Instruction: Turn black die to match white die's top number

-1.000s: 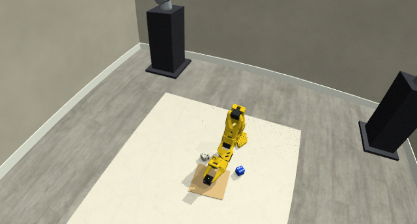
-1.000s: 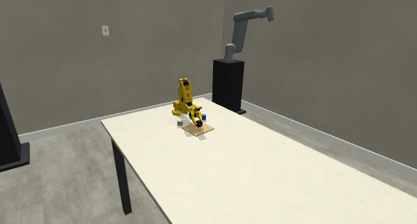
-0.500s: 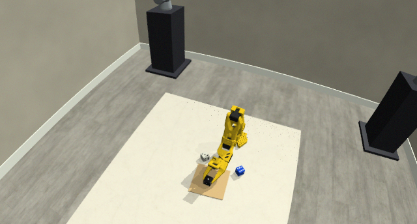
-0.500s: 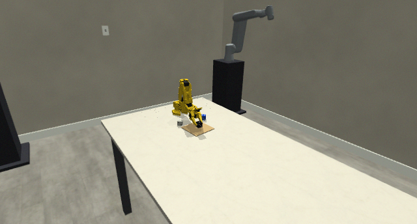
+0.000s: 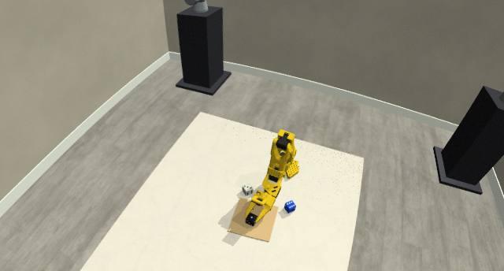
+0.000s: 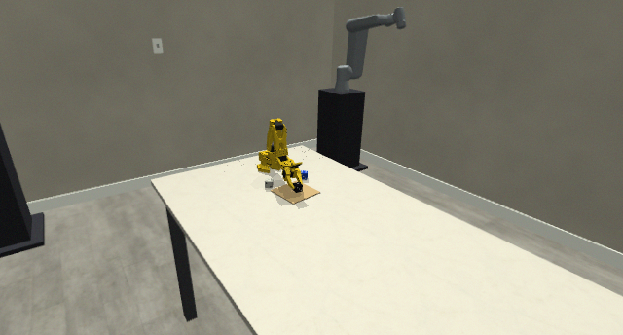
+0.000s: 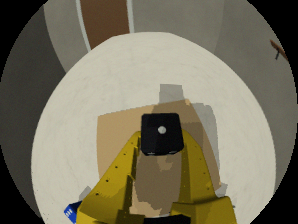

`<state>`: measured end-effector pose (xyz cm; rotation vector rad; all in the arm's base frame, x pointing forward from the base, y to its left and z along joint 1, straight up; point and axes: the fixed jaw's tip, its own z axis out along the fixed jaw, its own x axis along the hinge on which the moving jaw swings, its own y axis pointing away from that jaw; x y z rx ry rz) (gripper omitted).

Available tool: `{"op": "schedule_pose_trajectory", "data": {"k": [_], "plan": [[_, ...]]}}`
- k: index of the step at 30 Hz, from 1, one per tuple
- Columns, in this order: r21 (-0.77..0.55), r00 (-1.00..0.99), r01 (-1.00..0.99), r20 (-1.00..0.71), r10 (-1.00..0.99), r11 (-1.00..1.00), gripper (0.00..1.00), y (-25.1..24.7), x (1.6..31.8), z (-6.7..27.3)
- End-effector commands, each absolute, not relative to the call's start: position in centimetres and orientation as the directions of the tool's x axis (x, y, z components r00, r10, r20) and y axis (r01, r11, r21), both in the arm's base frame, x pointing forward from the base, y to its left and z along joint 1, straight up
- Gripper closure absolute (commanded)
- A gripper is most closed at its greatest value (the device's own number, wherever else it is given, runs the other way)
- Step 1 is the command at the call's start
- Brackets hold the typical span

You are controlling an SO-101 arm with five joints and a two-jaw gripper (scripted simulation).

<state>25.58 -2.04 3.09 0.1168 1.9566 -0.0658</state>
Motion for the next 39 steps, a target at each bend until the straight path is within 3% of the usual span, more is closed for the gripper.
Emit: {"op": "schedule_pose_trajectory", "data": {"k": [1, 39], "plan": [[0.015, -0.294, 0.118, -0.955, 0.049, 0.993, 1.0, -2.27, 26.56, 4.43], [0.015, -0.294, 0.118, -0.955, 0.049, 0.993, 1.0, -2.27, 26.58, 3.74]]}}
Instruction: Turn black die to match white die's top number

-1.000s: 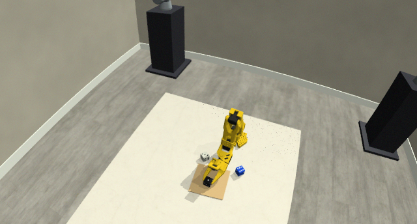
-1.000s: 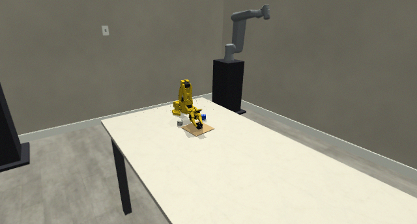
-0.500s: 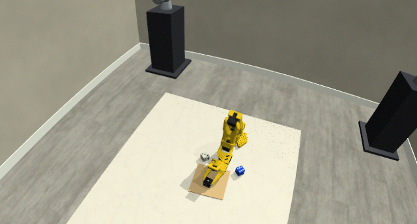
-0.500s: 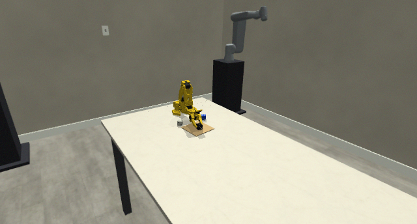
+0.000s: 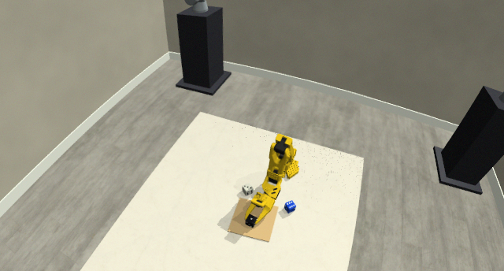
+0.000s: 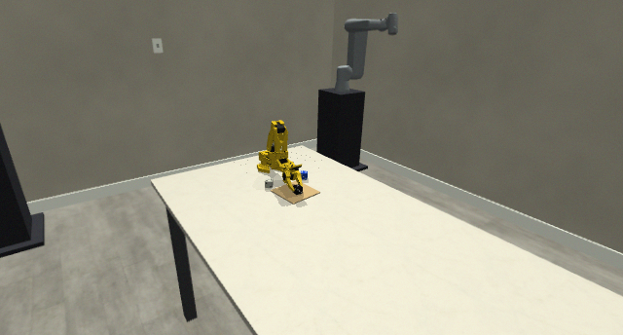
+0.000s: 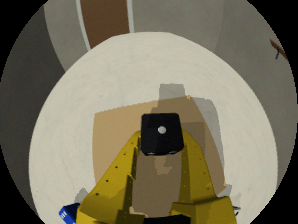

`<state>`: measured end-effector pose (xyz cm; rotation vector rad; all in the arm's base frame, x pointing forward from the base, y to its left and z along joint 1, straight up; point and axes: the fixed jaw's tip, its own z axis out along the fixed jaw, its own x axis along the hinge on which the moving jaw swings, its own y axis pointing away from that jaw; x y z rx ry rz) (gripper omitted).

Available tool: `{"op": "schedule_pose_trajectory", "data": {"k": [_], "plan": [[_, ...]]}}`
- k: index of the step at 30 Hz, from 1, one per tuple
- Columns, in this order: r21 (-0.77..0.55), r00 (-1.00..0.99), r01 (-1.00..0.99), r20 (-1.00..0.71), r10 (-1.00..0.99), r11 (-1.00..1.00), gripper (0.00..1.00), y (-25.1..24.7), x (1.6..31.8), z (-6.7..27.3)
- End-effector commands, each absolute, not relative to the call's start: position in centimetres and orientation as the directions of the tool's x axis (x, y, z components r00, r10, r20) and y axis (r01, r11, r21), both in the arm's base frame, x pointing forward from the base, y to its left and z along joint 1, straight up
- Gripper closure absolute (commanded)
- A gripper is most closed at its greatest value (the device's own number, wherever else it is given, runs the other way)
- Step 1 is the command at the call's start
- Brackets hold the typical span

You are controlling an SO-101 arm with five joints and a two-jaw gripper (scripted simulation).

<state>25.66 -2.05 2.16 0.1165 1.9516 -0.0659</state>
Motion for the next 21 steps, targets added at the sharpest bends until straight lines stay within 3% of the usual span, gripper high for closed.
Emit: {"op": "schedule_pose_trajectory", "data": {"k": [1, 6, 14, 21], "plan": [[0.015, -0.294, 0.118, -0.955, 0.049, 0.993, 1.0, -2.27, 26.58, 3.74], [0.015, -0.294, 0.118, -0.955, 0.049, 0.993, 0.98, -2.27, 26.58, 3.74], [0.015, -0.294, 0.118, -0.955, 0.049, 0.993, 0.84, -2.27, 26.58, 3.74], [0.015, -0.294, 0.118, -0.955, 0.049, 0.993, 0.83, -2.27, 26.58, 3.74]]}}
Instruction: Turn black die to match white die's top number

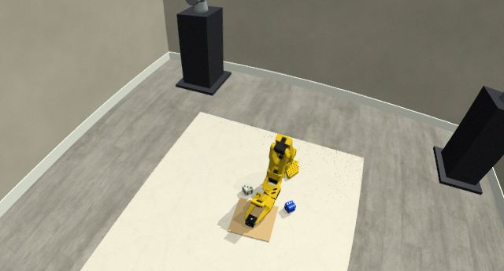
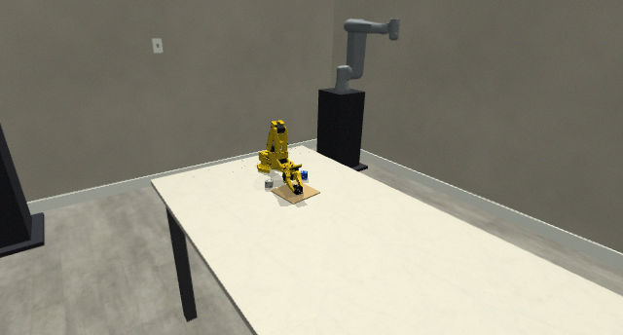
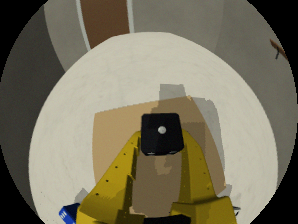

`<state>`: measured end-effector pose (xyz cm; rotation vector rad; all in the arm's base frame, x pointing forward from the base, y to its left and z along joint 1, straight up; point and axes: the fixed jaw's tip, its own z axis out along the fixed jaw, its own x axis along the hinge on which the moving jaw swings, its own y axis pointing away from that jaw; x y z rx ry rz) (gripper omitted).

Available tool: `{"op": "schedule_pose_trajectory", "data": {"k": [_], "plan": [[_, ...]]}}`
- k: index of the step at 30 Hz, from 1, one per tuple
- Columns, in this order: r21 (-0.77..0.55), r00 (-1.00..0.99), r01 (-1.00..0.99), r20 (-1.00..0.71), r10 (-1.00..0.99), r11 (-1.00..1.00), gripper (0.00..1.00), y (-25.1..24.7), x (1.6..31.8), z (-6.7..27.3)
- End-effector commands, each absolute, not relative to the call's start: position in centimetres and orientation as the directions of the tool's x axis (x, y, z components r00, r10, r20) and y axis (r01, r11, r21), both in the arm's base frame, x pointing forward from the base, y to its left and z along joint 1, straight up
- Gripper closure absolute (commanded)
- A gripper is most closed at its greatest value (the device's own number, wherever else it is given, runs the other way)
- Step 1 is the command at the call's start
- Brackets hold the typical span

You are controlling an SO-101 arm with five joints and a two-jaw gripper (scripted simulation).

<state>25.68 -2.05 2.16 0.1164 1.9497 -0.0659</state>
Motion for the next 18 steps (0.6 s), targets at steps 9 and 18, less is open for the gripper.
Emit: {"op": "schedule_pose_trajectory", "data": {"k": [9, 18], "plan": [[0.015, -0.294, 0.118, -0.955, 0.049, 0.993, 0.78, -2.27, 26.58, 3.74], [0.015, -0.294, 0.118, -0.955, 0.049, 0.993, 0.7, -2.27, 26.58, 3.74]]}}
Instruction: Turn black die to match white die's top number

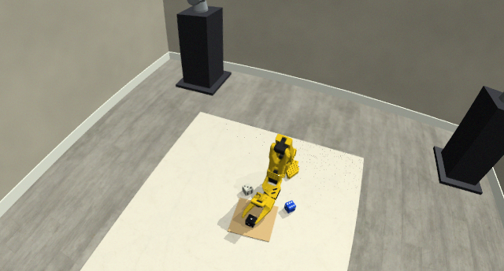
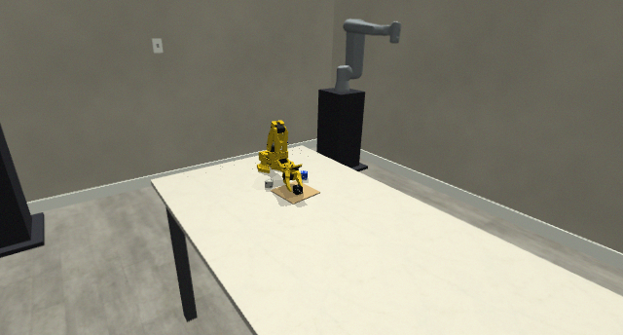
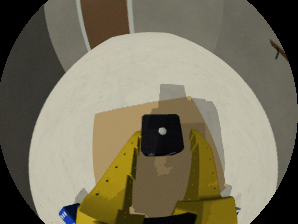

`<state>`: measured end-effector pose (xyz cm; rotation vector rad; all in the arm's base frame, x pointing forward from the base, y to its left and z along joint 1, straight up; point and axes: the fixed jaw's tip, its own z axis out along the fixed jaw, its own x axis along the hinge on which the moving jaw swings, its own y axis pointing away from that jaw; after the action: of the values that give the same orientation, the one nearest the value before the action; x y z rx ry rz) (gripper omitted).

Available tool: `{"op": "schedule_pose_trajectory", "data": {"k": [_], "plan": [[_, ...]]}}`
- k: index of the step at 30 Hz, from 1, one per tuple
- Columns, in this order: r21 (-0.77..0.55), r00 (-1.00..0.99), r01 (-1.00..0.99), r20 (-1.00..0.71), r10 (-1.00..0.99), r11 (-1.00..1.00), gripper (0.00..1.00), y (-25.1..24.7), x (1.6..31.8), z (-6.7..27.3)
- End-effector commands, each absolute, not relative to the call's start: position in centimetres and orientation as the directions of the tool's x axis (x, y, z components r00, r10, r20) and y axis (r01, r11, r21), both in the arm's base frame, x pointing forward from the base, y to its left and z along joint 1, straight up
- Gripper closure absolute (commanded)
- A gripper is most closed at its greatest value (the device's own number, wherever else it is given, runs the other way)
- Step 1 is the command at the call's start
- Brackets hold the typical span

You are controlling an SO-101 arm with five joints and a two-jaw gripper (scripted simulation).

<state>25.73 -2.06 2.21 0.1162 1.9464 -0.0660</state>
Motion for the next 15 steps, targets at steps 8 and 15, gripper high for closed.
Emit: {"op": "schedule_pose_trajectory", "data": {"k": [8, 15], "plan": [[0.015, -0.294, 0.118, -0.955, 0.049, 0.993, 0.65, -2.27, 26.58, 3.74], [0.015, -0.294, 0.118, -0.955, 0.049, 0.993, 0.64, -2.27, 26.58, 3.74]]}}
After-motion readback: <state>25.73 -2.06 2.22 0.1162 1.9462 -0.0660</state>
